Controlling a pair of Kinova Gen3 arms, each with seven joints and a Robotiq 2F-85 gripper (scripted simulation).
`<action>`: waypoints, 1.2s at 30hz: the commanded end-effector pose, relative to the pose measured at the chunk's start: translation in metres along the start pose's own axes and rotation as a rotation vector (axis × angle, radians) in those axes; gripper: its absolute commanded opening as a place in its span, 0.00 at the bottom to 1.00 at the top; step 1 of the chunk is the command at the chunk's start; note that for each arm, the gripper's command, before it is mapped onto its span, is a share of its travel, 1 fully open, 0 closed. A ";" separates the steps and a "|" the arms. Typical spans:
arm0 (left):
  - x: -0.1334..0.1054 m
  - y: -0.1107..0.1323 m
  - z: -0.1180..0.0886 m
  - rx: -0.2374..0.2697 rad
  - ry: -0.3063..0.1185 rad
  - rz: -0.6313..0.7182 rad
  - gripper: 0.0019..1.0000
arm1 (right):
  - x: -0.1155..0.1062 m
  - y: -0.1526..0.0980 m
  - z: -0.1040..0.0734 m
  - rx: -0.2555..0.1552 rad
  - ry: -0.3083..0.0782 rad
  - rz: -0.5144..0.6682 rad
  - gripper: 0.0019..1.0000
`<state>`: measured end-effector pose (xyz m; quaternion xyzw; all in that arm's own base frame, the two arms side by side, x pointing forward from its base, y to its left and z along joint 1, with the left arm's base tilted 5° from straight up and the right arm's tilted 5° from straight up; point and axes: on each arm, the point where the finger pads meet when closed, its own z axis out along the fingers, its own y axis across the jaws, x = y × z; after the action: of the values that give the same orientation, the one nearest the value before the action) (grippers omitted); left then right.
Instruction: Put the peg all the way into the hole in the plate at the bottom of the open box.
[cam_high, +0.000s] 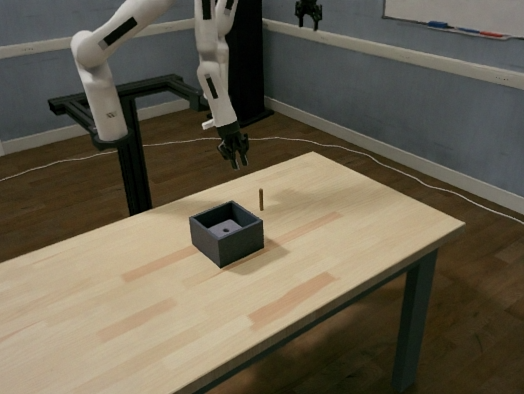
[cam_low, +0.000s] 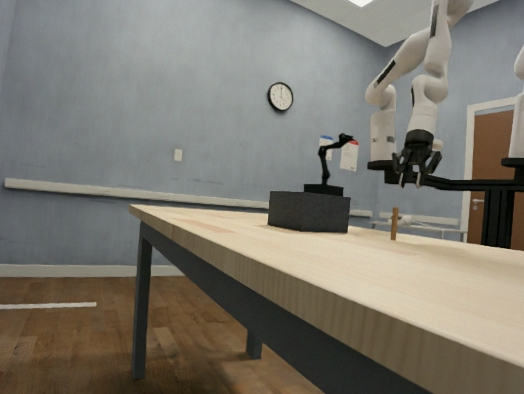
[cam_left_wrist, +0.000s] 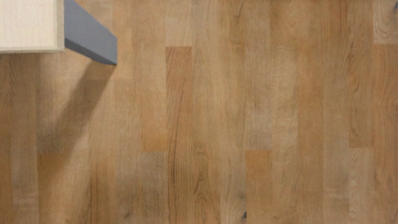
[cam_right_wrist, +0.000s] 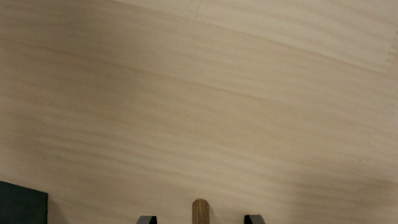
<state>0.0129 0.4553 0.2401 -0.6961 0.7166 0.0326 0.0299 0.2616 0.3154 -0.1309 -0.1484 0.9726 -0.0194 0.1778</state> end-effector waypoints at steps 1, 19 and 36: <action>0.000 0.000 -0.001 0.000 -0.002 0.000 1.00 | -0.001 0.001 -0.003 0.000 0.043 0.000 0.47; 0.000 0.000 -0.001 0.000 -0.002 0.000 1.00 | -0.005 0.001 -0.012 0.000 0.188 0.000 0.47; 0.000 0.000 -0.001 0.000 -0.002 0.000 1.00 | -0.007 0.001 -0.018 0.000 0.284 0.000 0.47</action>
<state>0.0129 0.4553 0.2401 -0.6961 0.7166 0.0326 0.0299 0.2614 0.3170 -0.1126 -0.1445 0.9877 -0.0396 0.0445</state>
